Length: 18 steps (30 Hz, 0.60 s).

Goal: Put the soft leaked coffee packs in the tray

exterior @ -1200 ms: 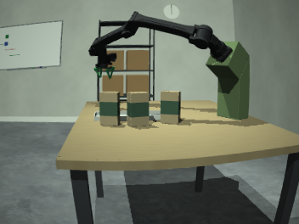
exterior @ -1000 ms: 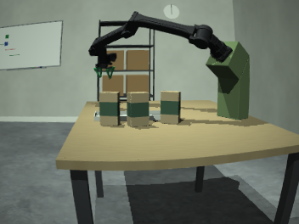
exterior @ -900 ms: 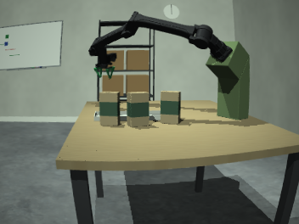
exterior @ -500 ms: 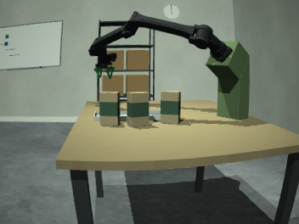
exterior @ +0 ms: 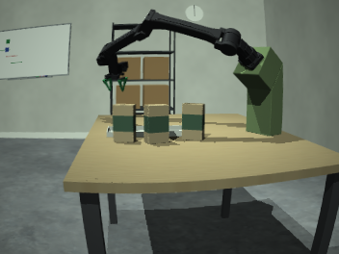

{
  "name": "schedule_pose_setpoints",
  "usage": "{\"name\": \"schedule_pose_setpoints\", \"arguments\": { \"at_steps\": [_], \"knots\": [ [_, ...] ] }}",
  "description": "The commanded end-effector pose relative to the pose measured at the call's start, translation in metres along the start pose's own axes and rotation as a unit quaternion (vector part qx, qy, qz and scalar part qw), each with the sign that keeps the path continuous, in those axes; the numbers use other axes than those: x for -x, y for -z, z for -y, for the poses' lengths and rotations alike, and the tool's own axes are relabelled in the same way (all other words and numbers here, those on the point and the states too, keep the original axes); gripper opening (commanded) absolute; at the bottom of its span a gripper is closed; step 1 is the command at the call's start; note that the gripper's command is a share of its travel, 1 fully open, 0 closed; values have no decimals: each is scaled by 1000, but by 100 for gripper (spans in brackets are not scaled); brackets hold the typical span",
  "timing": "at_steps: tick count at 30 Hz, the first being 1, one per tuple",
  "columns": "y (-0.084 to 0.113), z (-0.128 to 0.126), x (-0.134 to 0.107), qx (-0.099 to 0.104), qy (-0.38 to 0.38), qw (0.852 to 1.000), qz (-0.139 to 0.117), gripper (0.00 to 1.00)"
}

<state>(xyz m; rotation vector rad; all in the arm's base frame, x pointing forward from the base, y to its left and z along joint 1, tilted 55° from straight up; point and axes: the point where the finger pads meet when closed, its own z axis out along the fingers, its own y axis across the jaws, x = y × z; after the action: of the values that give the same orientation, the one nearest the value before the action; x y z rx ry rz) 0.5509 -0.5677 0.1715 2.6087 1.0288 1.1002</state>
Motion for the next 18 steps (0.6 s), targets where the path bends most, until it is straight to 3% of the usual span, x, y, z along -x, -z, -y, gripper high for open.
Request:
{"name": "schedule_pose_setpoints", "arguments": {
  "at_steps": [1, 8, 13, 15, 16, 18],
  "knots": [
    [30, -1, -66, 23, 73, 997, -3, 100],
    [42, 28, -126, 22, 144, 989, -6, 100],
    [55, 71, -180, 22, 230, 973, -10, 100],
    [55, 71, -180, 22, 230, 973, -10, 100],
    [62, 89, -203, 22, 253, 967, -11, 100],
    [68, 116, -225, 24, 301, 953, -14, 100]
  ]
}}
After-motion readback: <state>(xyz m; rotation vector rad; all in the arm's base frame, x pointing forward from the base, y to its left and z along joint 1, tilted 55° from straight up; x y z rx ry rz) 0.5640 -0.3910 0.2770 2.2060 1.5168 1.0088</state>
